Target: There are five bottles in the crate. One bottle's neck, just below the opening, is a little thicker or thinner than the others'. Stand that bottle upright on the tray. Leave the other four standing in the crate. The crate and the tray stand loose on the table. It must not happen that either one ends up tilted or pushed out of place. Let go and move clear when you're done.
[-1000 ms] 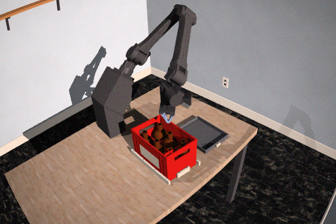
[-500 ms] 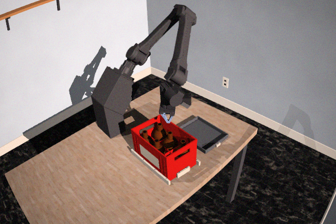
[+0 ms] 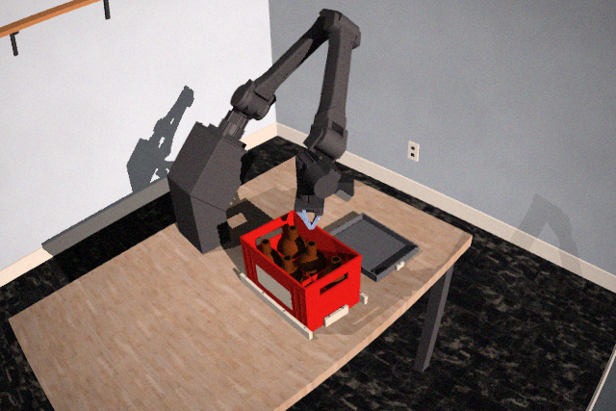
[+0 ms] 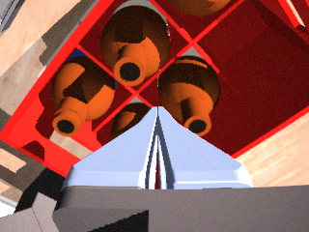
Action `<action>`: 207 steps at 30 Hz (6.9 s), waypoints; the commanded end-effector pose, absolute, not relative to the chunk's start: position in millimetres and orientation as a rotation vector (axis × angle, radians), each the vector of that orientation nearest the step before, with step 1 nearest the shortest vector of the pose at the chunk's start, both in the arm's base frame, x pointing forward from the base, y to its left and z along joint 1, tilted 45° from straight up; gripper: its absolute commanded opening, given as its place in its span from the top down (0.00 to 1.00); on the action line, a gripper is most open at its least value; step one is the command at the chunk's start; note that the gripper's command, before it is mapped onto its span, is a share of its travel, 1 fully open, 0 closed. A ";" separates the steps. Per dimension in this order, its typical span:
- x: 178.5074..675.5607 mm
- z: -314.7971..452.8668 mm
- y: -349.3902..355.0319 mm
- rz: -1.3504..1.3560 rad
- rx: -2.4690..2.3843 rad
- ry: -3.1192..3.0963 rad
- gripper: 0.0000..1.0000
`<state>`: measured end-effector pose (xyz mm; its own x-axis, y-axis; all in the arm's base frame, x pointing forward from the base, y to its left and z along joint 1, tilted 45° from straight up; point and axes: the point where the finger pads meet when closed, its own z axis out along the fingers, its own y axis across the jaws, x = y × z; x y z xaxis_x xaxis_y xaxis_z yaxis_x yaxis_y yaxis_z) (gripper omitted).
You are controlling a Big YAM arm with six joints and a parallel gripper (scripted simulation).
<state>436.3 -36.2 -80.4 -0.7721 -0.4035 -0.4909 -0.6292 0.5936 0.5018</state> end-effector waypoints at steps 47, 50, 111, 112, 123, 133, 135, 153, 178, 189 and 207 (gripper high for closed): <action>505.7 -128.0 -94.7 0.970 -0.844 2.491 0.39; 504.5 -130.9 -90.6 0.978 -0.845 2.495 0.39; 502.6 -173.7 -54.5 0.993 -0.844 2.499 0.39; 502.6 -173.7 -54.5 0.993 -0.844 2.499 0.39; 502.6 -173.7 -54.5 0.993 -0.844 2.499 0.39; 502.6 -173.7 -54.5 0.993 -0.844 2.499 0.39; 502.6 -173.7 -54.5 0.993 -0.844 2.499 0.39; 502.6 -173.7 -54.5 0.993 -0.844 2.499 0.39; 502.6 -173.7 -54.5 0.993 -0.844 2.499 0.39; 494.8 -176.3 -71.9 0.980 -0.818 2.497 0.39; 495.9 -176.2 -72.4 0.977 -0.817 2.498 0.39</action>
